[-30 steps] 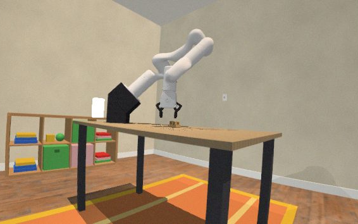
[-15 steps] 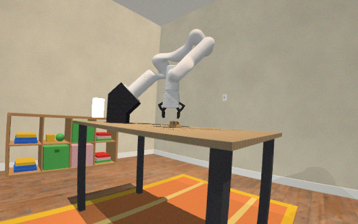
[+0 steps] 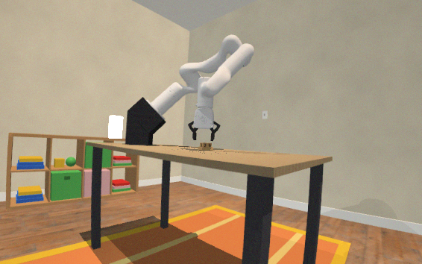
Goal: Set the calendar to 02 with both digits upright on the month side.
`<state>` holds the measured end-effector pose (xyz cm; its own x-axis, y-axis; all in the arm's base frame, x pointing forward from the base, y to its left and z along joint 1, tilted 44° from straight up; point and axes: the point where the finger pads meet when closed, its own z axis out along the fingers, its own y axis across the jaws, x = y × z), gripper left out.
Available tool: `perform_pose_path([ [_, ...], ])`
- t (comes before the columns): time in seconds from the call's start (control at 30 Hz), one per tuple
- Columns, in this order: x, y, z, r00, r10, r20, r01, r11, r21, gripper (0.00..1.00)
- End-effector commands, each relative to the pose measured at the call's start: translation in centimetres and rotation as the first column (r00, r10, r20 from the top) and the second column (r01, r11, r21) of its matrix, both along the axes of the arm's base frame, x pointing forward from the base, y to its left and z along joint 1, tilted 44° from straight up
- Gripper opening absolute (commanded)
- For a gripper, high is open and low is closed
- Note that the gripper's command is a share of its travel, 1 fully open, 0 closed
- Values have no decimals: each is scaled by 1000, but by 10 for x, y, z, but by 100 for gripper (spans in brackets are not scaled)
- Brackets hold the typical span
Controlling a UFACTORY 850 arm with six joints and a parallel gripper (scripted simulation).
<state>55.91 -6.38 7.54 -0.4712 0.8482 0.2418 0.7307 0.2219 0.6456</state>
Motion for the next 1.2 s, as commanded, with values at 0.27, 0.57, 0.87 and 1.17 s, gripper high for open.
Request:
perform_pose_path([
  [0.27, 13, 12, -18, 1000, 0, 1, 0, 1000, 0, 100],
  [0.57, 13, 12, -19, 1000, 0, 1, 0, 1000, 0, 100],
  [0.87, 13, 12, -19, 1000, 0, 1, 0, 1000, 0, 100],
  [1.17, 13, 12, -19, 1000, 0, 1, 0, 1000, 0, 100],
])
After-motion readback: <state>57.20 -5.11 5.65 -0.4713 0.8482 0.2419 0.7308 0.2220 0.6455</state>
